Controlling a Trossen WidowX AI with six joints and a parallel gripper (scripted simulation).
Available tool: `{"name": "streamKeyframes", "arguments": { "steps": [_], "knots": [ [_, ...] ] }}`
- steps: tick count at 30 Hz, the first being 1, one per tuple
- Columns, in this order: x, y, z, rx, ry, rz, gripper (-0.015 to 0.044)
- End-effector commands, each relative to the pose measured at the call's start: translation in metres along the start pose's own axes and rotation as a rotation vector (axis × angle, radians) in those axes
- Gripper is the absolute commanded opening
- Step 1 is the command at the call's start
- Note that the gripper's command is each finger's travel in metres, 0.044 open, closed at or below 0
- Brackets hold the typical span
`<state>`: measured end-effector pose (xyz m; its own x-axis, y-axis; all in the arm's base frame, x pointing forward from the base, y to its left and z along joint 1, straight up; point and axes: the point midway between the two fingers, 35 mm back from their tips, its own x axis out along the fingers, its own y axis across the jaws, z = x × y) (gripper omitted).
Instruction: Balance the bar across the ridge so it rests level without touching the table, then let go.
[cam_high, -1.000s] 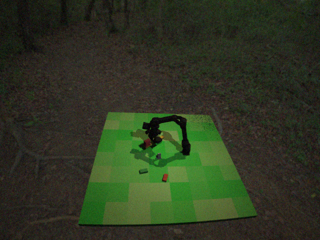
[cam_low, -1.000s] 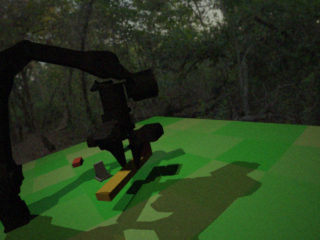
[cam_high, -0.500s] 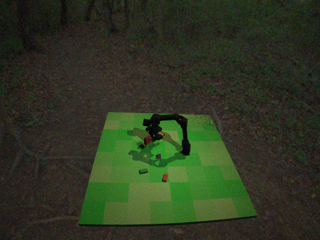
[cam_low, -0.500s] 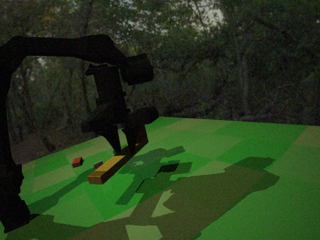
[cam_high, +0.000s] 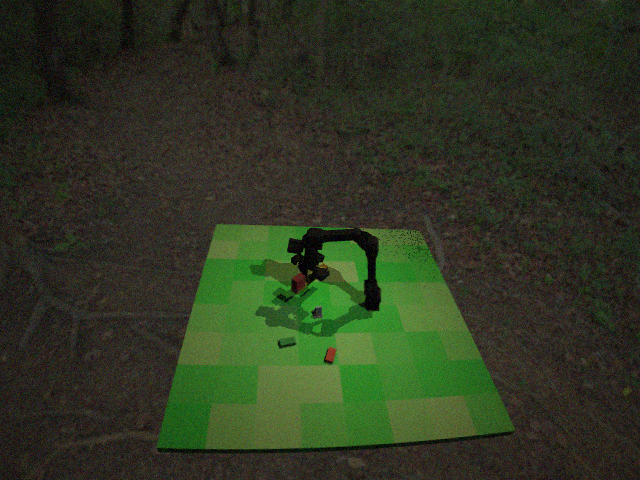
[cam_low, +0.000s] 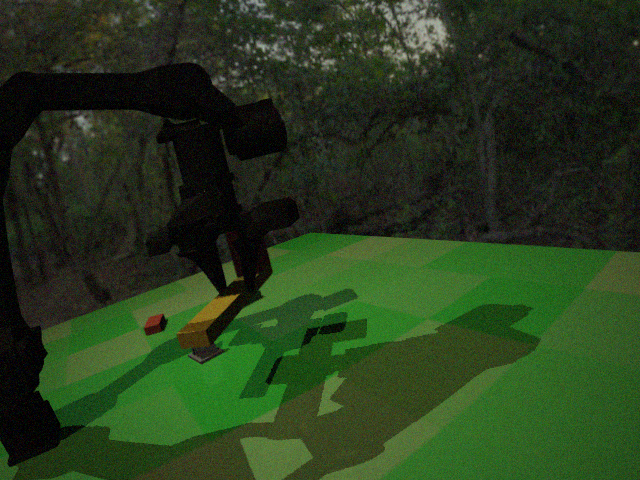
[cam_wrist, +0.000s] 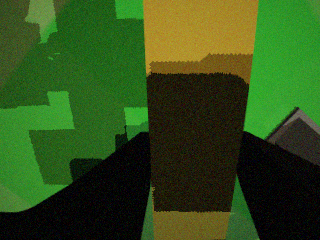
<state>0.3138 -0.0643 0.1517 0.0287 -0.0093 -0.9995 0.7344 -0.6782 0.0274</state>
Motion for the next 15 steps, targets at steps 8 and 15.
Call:
{"name": "streamKeyframes", "arguments": {
  "steps": [8, 15],
  "knots": [
    [-0.003, -0.042, -0.017, -0.339, 0.007, -0.002, 0.0],
    [-0.003, -0.068, -0.025, -0.588, 0.009, -0.004, 0.0]
  ]
}}
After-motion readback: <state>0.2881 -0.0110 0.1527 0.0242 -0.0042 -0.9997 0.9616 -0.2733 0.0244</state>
